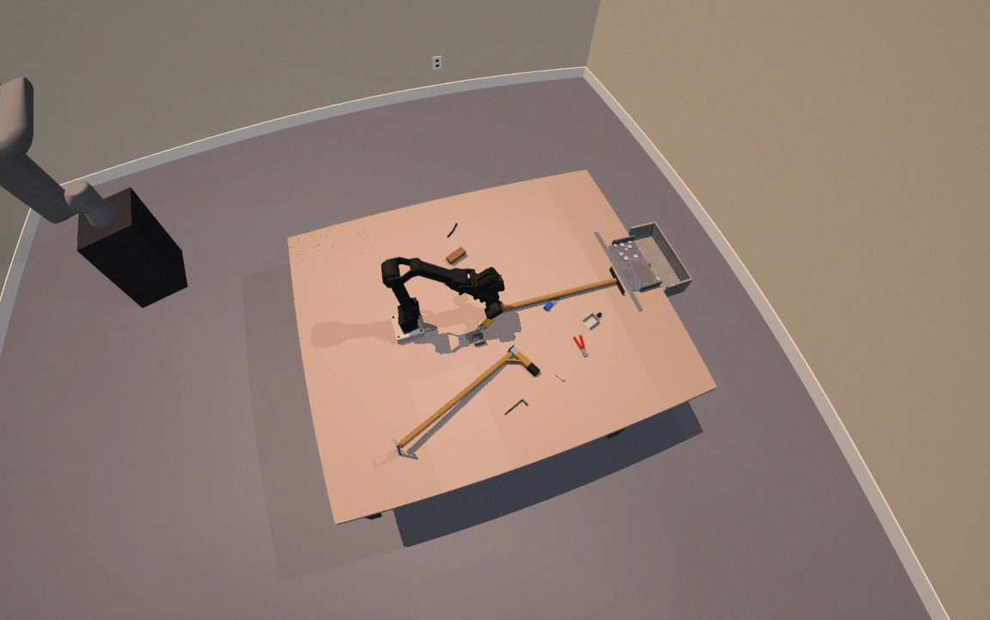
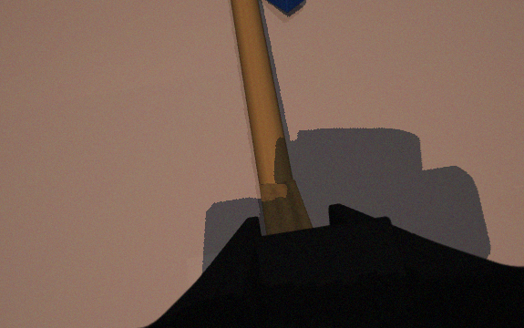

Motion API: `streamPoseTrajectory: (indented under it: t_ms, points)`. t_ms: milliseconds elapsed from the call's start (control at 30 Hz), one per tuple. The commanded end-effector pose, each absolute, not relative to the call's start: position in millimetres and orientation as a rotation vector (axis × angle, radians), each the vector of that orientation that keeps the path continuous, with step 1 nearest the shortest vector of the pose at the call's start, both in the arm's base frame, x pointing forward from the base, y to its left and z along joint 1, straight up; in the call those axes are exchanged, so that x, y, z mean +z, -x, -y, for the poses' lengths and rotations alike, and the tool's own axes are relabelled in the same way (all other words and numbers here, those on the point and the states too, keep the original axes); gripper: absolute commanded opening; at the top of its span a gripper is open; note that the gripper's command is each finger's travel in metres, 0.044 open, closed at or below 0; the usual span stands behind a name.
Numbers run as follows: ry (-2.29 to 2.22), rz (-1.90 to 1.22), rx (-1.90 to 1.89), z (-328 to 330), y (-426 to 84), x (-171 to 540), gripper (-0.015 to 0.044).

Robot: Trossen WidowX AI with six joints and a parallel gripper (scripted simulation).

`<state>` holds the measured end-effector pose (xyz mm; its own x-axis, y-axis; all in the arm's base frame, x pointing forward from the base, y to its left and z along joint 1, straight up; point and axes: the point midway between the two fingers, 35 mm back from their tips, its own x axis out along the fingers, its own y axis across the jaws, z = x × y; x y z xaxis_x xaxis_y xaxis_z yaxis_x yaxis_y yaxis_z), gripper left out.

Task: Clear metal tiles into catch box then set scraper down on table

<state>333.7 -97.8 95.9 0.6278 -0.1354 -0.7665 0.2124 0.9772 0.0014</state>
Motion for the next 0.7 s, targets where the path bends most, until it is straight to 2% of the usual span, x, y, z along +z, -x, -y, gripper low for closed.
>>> streamPoseTrajectory:
  t_ms: [0, 367, 667]
  points:
    - [-0.095, -0.869, -0.200, 98.1, -334.3, 96.2, 0.0157]
    - [-0.095, -0.869, -0.200, 97.1, -329.2, 103.6, 0.0440]
    - [-0.095, -0.871, -0.199, 94.1, -314.8, 121.8, 0.0440]
